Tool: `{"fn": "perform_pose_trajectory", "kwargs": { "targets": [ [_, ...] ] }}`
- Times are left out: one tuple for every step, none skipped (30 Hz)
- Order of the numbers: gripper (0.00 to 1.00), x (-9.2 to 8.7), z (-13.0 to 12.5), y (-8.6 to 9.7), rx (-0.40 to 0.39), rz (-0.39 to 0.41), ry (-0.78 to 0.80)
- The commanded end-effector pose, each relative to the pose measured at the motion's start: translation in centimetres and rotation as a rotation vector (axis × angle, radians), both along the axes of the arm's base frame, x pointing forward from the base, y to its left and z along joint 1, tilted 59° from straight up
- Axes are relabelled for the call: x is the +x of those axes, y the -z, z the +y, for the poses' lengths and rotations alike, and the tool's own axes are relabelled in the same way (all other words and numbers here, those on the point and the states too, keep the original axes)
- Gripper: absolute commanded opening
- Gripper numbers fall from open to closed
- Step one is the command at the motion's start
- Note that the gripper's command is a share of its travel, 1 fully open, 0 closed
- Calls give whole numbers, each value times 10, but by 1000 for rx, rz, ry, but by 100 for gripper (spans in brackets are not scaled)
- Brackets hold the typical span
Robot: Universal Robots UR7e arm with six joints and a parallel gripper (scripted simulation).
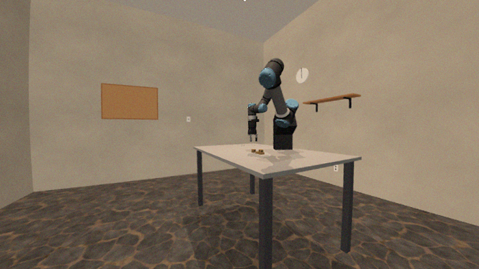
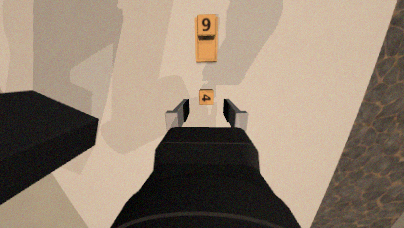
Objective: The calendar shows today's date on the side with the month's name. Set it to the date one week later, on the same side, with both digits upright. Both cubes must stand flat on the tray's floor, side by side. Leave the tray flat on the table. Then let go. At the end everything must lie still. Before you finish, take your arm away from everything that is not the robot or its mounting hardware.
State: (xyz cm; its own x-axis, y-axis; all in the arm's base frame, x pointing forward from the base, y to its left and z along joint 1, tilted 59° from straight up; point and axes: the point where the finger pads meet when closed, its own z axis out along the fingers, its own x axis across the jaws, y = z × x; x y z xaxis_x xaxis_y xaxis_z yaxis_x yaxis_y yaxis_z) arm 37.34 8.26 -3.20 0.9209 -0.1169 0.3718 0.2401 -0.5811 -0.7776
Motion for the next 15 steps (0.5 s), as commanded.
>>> {"fn": "perform_pose_trajectory", "kwargs": {
  "targets": [
    [100, 1, -2, -1, -5, -6, -1],
    [100, 1, -2, -1, -6, -8, -2],
    [100, 1, -1, -1, -7, -12, -5],
    [100, 1, -1, -2, -9, -17, -9],
    [100, 0, 0, -3, -12, -24, -14],
    [100, 0, 1, -4, -15, -33, -20],
    [100, 0, 1, -4, -15, -33, -20],
    [100, 0, 1, -4, -15, -33, -20],
    [100, 0, 2, -5, -18, -43, -27],
    [100, -1, 3, -6, -23, -56, -35],
    [100, -1, 4, -7, -29, -71, -45],
    [100, -2, 5, -9, -36, -89, -56],
    [100, -2, 6, -11, -44, -109, -69],
    [100, -2, 8, -13, -53, -132, -83],
    [100, -3, 9, -15, -63, -157, -99]
  ]
}}
